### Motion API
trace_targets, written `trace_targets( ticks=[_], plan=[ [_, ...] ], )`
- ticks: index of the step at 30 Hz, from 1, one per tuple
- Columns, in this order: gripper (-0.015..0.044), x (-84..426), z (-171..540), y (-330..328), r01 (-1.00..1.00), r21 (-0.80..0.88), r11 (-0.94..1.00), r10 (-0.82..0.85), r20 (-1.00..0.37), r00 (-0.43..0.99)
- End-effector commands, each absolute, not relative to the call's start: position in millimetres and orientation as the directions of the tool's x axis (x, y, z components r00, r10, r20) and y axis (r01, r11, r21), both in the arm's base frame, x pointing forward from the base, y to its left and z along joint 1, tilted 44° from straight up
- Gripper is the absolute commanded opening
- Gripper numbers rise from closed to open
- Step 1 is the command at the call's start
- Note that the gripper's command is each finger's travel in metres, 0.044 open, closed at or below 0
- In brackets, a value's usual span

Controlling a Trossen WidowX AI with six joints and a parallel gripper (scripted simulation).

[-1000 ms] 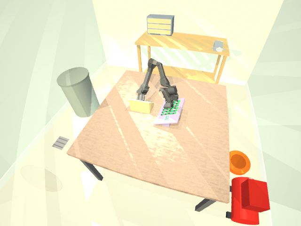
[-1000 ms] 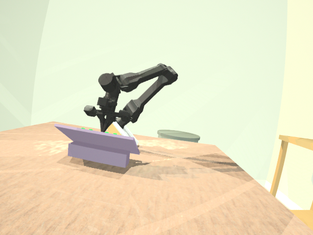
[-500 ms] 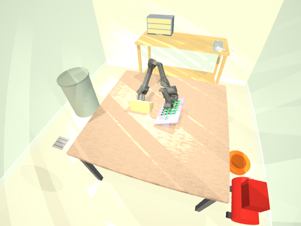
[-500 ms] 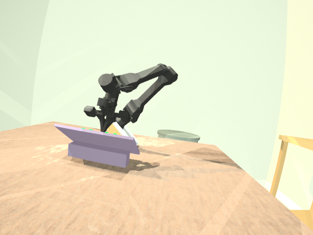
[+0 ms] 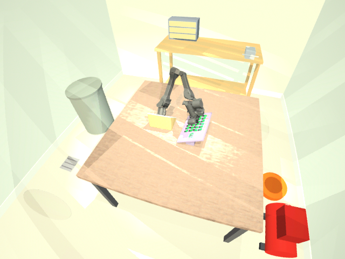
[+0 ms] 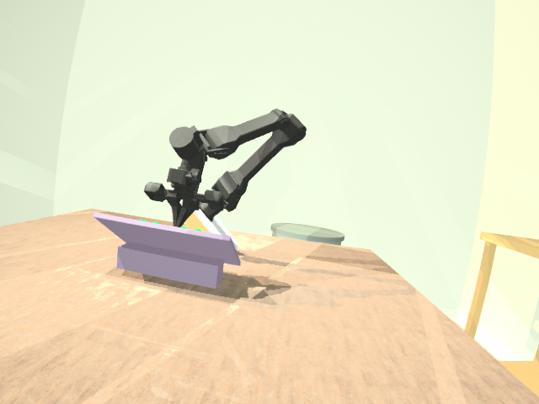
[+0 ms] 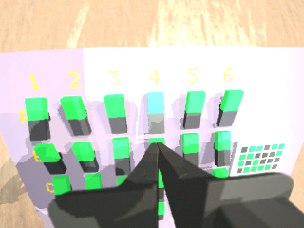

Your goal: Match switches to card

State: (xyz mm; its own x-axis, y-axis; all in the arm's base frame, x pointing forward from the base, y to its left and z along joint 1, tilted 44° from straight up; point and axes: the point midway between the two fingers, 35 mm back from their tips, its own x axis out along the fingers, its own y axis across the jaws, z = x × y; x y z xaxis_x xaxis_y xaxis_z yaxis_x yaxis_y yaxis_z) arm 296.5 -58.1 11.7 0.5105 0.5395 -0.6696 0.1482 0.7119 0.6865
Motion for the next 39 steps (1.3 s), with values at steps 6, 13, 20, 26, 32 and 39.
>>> trace_targets(
  ticks=[6, 13, 20, 26, 32, 39],
  plan=[
    [0.0, 295.4, 9.1, -56.6, 0.156, 0.687, 0.71, 0.539, -0.673, 0.507],
    [0.0, 295.9, 8.5, -56.1, 0.156, 0.687, 0.71, 0.539, -0.673, 0.507],
    [0.0, 296.4, 7.9, -55.6, 0.156, 0.687, 0.71, 0.539, -0.673, 0.507],
    [0.0, 296.8, 7.3, -55.2, 0.156, 0.687, 0.71, 0.539, -0.673, 0.507],
    [0.0, 297.3, 6.8, -54.8, 0.156, 0.687, 0.71, 0.539, -0.672, 0.507],
    [0.0, 297.8, 6.2, -54.3, 0.156, 0.687, 0.71, 0.539, -0.672, 0.507]
  ],
)
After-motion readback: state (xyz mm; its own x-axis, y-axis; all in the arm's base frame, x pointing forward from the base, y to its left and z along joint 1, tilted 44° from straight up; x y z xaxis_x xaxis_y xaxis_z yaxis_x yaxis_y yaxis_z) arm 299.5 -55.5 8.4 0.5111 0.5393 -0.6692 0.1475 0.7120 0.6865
